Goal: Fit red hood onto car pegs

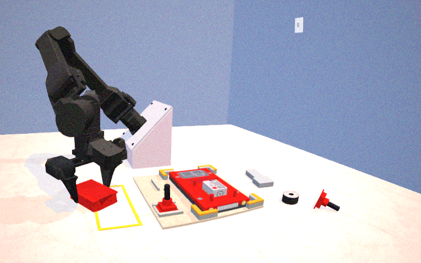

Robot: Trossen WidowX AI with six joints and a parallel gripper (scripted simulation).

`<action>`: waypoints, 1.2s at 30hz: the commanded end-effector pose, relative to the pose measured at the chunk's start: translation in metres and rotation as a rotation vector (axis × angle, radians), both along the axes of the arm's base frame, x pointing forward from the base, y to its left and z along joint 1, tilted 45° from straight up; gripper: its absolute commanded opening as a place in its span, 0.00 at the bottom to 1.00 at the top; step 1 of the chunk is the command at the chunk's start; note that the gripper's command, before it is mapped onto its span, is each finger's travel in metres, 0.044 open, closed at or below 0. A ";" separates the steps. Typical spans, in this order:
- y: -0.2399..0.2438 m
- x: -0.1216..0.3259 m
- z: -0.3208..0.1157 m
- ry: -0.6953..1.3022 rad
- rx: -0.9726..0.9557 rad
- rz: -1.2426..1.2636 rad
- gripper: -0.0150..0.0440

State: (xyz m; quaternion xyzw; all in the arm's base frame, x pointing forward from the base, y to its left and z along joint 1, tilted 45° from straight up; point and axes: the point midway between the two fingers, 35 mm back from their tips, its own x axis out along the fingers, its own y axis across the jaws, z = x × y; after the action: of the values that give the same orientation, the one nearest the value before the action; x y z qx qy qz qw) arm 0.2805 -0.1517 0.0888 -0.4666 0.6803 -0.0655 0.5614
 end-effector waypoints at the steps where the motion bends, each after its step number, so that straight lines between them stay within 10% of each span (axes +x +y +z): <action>1: 0.000 0.000 0.000 -0.001 0.000 0.000 0.86; 10: 0.000 0.000 0.000 -0.001 0.000 0.000 0.75; 21: 0.013 -0.001 0.013 0.000 0.001 0.001 0.26; 36: 0.053 -0.004 0.052 0.001 0.005 0.001 0.25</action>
State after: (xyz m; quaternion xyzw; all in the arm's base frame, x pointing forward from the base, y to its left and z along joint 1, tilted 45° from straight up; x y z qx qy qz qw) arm 0.2762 -0.1088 0.1271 -0.4655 0.6836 -0.0590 0.5591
